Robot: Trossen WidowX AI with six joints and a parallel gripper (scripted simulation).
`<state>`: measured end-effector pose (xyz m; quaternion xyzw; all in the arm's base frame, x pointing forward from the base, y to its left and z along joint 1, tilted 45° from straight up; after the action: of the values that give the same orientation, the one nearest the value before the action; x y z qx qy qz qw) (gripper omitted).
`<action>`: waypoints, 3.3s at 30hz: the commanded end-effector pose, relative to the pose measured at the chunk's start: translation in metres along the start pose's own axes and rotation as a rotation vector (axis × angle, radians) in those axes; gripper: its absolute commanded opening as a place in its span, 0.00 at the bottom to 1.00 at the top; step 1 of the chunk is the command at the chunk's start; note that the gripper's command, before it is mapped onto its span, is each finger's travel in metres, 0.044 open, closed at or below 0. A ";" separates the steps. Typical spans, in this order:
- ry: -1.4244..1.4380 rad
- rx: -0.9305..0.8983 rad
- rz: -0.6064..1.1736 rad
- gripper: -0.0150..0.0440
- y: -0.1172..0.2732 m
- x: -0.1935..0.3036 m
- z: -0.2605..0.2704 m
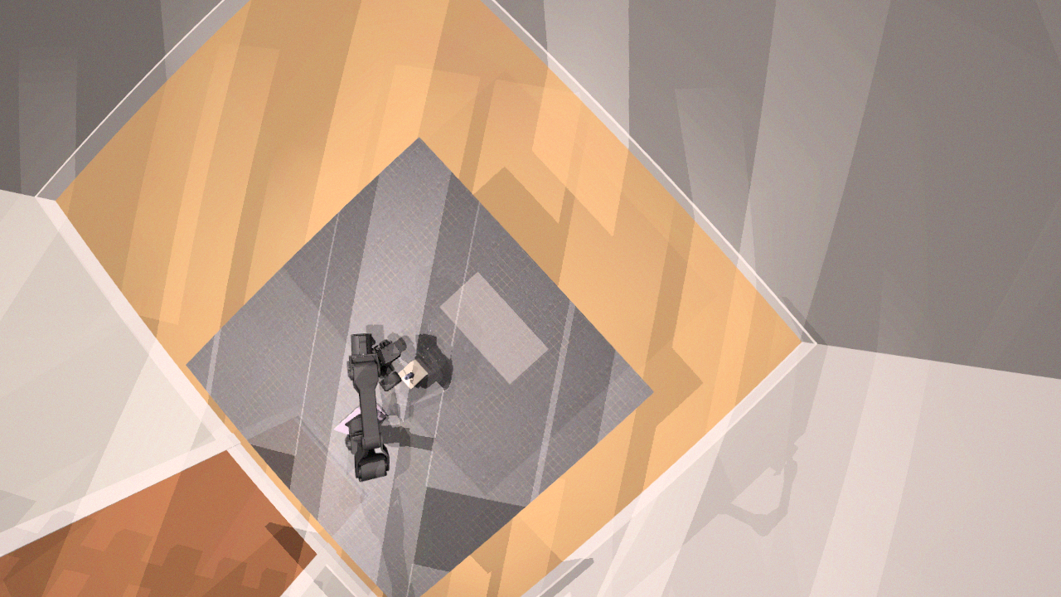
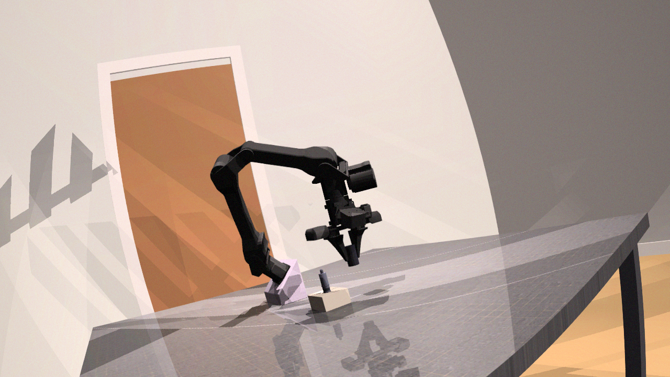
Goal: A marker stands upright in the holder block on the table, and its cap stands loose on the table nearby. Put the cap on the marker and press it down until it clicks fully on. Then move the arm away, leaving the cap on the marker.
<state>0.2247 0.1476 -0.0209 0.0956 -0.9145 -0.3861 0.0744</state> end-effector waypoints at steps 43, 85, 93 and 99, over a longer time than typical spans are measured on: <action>0.003 0.009 0.002 0.25 0.018 0.008 -0.090; 0.003 0.011 0.002 0.25 -0.025 0.009 -0.091; -0.001 0.007 0.003 0.57 -0.025 0.009 -0.091; -0.001 0.007 0.003 0.83 -0.025 0.009 -0.091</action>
<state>0.2381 0.0659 0.0245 0.0944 -0.9160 -0.3828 0.0741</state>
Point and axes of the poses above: the point midway between the two fingers, 35 mm back from their tips, its own y axis back along the fingers, its own z axis across the jaws, x = y × z, the point moved 1 cm from there along y, back along the fingers, and after that the axes turned 12 degrees about y, right-handed, at the moved point
